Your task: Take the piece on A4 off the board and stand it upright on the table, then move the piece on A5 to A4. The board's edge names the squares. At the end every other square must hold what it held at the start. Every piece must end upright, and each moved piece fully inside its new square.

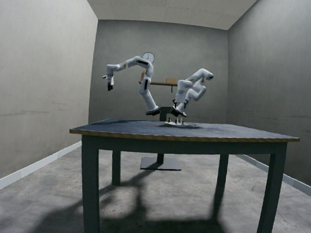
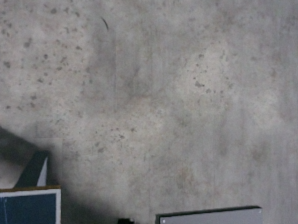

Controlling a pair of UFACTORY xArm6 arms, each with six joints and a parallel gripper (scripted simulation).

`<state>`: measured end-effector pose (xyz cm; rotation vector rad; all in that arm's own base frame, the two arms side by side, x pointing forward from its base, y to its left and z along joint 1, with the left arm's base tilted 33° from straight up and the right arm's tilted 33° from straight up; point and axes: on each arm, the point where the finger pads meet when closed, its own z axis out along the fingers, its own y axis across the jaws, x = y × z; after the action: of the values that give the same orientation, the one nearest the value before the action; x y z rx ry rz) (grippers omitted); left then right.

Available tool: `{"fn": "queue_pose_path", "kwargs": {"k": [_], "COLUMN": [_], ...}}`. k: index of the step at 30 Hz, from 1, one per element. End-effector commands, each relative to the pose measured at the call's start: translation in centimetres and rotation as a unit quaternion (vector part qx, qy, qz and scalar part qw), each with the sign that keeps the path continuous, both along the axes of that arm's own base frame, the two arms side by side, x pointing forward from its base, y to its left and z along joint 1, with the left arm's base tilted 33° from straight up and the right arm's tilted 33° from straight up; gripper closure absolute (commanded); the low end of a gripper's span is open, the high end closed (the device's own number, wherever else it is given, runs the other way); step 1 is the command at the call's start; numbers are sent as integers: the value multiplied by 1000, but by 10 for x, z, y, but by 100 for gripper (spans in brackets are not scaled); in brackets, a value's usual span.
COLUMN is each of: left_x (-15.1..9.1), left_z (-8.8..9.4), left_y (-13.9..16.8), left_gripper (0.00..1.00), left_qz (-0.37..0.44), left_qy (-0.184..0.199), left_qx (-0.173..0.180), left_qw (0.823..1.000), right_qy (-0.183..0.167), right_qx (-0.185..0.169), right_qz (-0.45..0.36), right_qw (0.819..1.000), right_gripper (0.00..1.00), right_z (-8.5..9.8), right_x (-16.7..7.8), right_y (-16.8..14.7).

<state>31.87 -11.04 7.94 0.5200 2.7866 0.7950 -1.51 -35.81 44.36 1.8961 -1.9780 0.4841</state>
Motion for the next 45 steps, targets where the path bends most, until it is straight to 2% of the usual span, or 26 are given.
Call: {"fn": "queue_pose_path", "kwargs": {"k": [1, 16, 21, 25, 27, 35, 42, 44, 45], "left_x": [1, 1, 2, 3, 3, 4, 6, 6, 6], "left_z": [1, 0, 0, -2, -2, -5, -8, -8, -9], "left_y": [-3, -2, -2, -1, -1, 1, 3, 3, 3], "left_gripper": [0, 0, 0, 0, 0, 0, 0, 0, 0], "left_qz": [-3, -11, -45, -98, -98, -224, -320, -320, -348], "left_qy": [-2, 2, 21, 51, 51, 123, 177, 177, 193], "left_qx": [-1, 2, 14, 32, 32, 75, 108, 108, 118], "left_qw": [1000, 1000, 999, 993, 993, 964, 924, 924, 910], "right_qy": [0, 0, 0, 0, 0, 0, 0, 0, 0], "right_qx": [-2, -2, -2, -2, -2, -2, -2, -2, -2], "right_qz": [0, 0, 0, 0, 0, 0, 0, 0, 0], "right_qw": [1000, 1000, 1000, 1000, 1000, 1000, 1000, 1000, 1000], "right_gripper": [0, 0, 0, 0, 0, 0, 0, 0, 0], "right_z": [2, 2, 2, 2, 2, 2, 2, 2, 2], "right_x": [0, 0, 0, 0, 0, 0, 0, 0, 0], "right_y": [0, 0, 0, 0, 0, 0, 0, 0, 0]}}
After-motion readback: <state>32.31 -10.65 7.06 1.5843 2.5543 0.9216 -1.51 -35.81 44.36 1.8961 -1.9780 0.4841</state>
